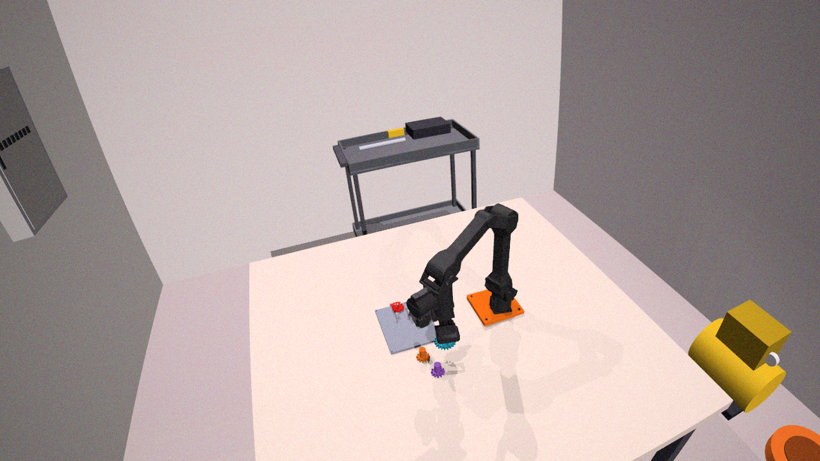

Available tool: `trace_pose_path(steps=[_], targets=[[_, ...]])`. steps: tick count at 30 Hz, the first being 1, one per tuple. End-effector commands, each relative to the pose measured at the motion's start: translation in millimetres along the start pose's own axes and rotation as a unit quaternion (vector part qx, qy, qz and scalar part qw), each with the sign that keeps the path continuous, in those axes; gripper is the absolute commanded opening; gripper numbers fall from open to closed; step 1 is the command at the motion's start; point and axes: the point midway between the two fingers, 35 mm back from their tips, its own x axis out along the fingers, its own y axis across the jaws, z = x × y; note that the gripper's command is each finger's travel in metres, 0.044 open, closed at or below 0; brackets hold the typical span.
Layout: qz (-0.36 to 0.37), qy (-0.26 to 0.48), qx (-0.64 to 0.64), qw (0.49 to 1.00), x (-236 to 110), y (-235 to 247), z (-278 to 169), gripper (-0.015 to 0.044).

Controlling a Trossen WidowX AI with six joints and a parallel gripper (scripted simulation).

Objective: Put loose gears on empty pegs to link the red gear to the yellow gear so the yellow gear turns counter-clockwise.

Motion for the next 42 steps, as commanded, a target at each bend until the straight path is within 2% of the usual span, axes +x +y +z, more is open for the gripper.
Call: trace_pose_path(steps=[1,42], targets=[[0.003,-0.003,-0.001,1.000,-9.2,1.4,2.1,0.0000],[0.002,-0.002,-0.001,1.000,-91.4,-2.7,-2.6,0.0000]])
